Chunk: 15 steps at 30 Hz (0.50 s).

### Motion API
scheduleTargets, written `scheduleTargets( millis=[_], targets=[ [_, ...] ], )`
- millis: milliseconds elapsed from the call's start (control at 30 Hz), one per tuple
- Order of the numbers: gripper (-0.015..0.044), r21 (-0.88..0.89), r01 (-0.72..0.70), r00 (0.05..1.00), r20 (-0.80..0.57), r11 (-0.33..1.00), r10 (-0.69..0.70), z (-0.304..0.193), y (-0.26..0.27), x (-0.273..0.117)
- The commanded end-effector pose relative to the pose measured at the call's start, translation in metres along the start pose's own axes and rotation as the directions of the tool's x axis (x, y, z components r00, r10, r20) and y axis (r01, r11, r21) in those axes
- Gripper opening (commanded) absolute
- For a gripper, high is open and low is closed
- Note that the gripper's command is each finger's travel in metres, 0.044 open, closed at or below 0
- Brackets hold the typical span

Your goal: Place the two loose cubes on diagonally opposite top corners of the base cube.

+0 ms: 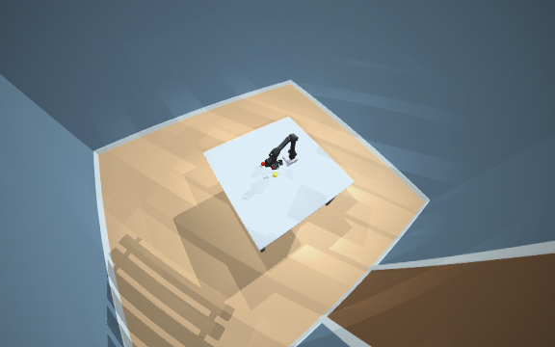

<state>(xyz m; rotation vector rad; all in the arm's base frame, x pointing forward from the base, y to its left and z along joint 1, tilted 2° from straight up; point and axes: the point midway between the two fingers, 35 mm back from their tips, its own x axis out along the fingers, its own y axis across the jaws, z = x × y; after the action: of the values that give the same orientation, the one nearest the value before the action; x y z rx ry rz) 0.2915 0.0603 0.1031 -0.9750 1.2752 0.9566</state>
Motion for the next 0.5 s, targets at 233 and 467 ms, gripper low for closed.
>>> scheduleTargets(
  millis=[233, 467],
  targets=[
    [0.0105, -0.146, -0.006, 1.000, -0.001, 0.989, 0.006, 0.024, 0.018, 0.015],
    [0.0105, -0.150, -0.006, 1.000, -0.001, 0.989, 0.006, 0.025, 0.019, 0.015]
  ],
)
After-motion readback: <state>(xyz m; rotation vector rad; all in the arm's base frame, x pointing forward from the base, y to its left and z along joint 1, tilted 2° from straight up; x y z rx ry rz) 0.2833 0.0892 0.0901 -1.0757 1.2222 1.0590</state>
